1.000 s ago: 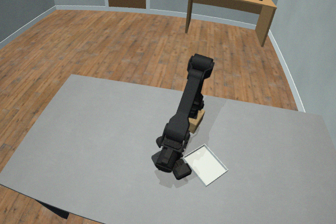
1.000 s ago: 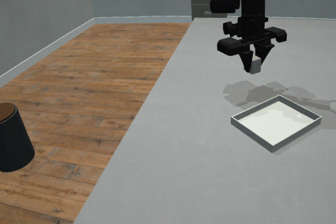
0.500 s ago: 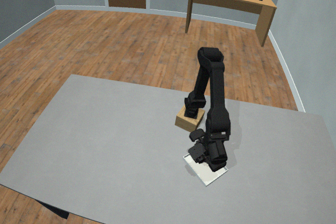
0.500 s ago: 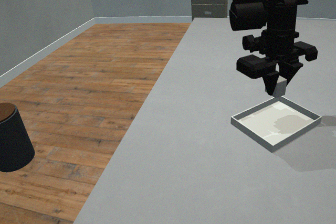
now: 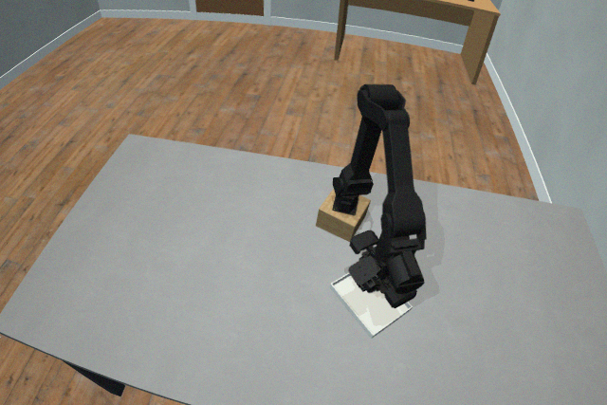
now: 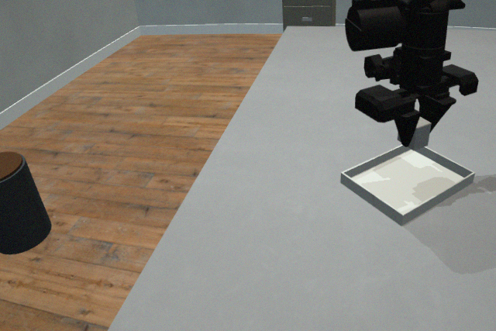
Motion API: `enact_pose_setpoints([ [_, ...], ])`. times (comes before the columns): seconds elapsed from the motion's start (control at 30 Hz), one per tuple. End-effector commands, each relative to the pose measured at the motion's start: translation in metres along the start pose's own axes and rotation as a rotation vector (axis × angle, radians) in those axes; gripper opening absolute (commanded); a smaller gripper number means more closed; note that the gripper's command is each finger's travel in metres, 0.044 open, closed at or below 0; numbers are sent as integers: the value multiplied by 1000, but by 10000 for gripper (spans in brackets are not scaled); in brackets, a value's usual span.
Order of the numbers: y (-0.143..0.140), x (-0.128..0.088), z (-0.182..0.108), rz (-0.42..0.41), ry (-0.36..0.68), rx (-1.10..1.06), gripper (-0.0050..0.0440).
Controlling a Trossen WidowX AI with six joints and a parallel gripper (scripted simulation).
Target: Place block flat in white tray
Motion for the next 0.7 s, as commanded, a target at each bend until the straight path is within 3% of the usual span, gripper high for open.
enact_pose_setpoints([
  [0.0, 2, -6, 0, 24, -11, 1, 0],
  [0.37, 2, -3, 0, 24, -11, 1, 0],
  [0.67, 3, 19, -1, 24, -11, 1, 0],
])
Point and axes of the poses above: the point midway between the two fingers, 35 mm back from their tips, its own x axis out along the fingers, its own y axis across the jaws, z = x × y, the point moved 9 cm from there along -x, back along the fingers
